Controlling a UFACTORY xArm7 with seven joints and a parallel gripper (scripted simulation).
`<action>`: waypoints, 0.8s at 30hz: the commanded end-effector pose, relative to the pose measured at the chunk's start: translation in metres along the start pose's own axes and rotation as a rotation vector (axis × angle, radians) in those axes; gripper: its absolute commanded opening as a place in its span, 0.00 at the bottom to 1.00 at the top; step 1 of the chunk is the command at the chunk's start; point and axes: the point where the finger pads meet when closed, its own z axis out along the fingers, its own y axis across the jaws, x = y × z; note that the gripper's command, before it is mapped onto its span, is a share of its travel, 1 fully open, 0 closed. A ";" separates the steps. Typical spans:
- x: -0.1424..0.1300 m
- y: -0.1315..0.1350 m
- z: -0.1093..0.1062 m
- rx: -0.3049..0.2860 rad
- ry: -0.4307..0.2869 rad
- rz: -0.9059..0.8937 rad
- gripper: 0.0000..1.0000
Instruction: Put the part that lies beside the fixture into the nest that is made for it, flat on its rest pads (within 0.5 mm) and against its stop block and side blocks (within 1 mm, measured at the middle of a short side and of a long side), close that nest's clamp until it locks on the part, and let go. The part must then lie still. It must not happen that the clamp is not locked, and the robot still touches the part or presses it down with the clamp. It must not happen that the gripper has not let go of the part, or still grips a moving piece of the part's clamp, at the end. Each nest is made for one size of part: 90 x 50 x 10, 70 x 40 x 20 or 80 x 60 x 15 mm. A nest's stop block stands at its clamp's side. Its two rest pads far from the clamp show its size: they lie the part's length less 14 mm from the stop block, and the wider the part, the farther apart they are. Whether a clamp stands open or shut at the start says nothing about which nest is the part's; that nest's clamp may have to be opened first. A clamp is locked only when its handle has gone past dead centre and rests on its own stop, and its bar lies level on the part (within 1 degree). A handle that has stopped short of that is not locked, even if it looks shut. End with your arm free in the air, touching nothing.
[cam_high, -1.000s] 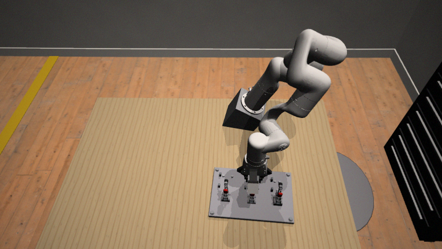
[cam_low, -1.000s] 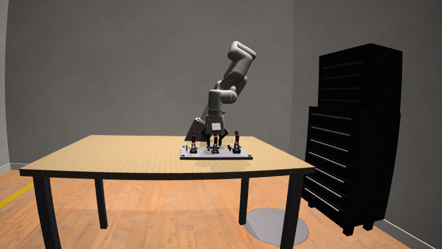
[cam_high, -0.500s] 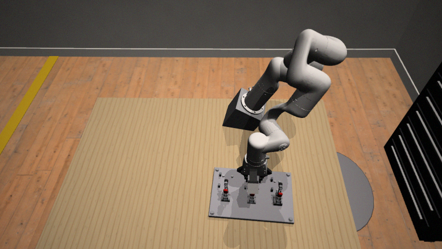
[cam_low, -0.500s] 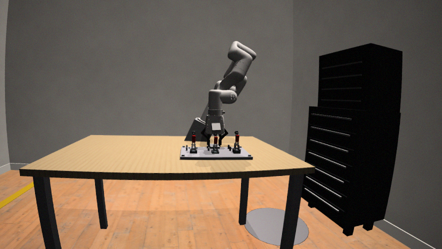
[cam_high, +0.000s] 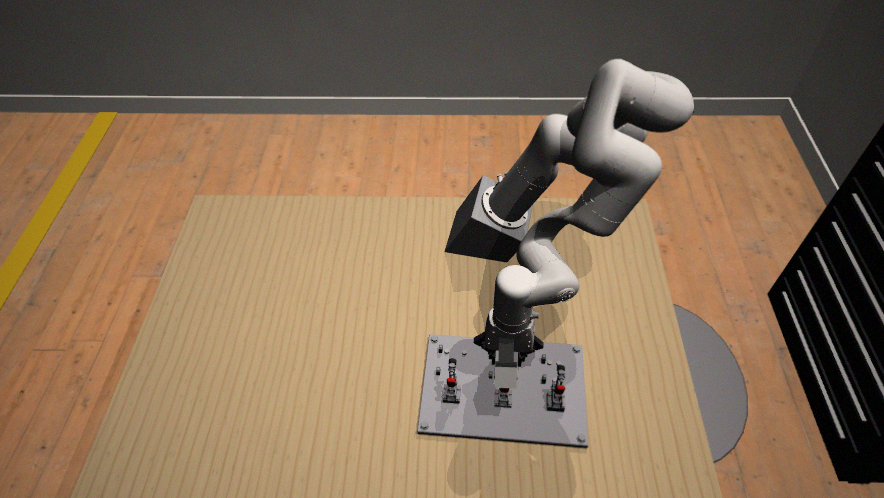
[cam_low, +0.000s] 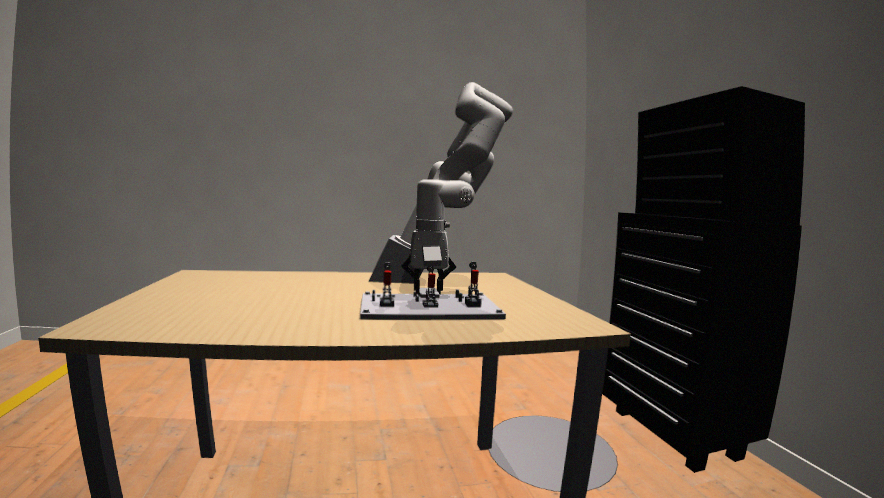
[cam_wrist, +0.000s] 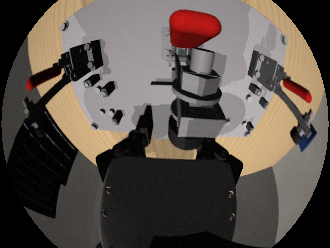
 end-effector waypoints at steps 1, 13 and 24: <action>0.002 0.001 0.000 -0.001 0.004 0.001 0.00; 0.003 0.002 0.003 -0.001 0.004 0.001 0.00; 0.003 0.002 0.003 -0.001 0.004 0.001 0.00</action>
